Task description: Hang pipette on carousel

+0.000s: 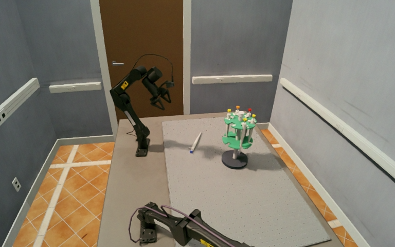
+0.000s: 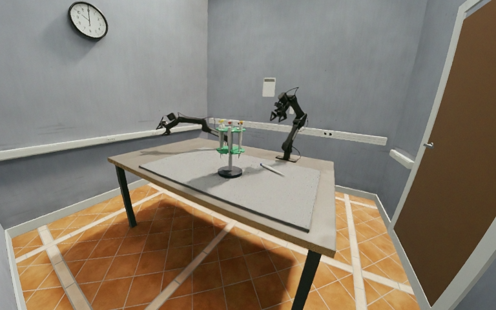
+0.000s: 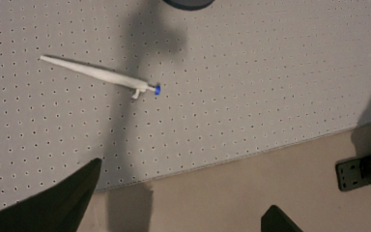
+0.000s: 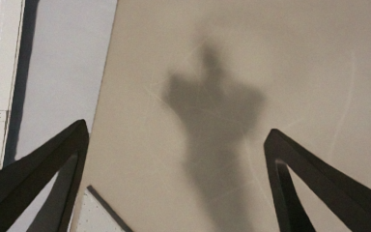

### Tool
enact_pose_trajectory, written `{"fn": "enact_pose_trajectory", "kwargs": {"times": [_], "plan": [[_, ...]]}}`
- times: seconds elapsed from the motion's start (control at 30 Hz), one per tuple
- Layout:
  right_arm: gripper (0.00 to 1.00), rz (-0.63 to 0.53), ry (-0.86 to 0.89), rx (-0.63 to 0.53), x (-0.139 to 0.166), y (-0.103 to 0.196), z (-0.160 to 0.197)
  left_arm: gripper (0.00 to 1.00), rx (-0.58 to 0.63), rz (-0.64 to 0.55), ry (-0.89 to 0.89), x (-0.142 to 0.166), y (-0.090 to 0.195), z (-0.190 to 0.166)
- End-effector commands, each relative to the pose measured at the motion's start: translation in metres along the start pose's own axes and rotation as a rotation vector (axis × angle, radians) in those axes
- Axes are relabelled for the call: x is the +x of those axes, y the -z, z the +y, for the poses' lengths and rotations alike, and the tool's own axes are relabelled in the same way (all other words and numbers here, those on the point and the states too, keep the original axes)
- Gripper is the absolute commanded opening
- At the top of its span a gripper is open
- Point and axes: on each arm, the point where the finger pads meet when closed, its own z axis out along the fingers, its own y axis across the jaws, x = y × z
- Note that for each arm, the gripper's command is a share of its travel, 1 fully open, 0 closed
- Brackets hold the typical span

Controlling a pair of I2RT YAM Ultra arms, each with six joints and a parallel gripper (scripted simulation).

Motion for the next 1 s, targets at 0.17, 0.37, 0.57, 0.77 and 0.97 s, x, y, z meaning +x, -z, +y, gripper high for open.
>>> {"fn": "enact_pose_trajectory", "kwargs": {"times": [0.17, 0.37, 0.57, 0.77, 0.97], "plan": [[1.0, 0.166, 0.02, 0.133, -0.015, 0.008, 0.015, 1.0, -0.18, 0.018, 0.205, 0.013, 0.007, 0.057], [1.0, 0.166, 0.02, 0.133, -0.015, 0.008, 0.015, 1.0, -0.3, 0.015, 0.343, 0.023, 0.017, 0.09], [1.0, 0.166, 0.02, 0.133, -0.015, 0.008, 0.015, 1.0, -0.421, 0.012, 0.481, 0.039, 0.031, 0.12], [1.0, 0.166, 0.02, 0.133, -0.015, 0.008, 0.015, 1.0, -0.564, 0.013, 0.648, 0.061, 0.05, 0.152], [1.0, 0.166, 0.02, 0.133, -0.015, 0.008, 0.015, 1.0, -0.66, 0.012, 0.759, 0.079, 0.066, 0.168]]}}
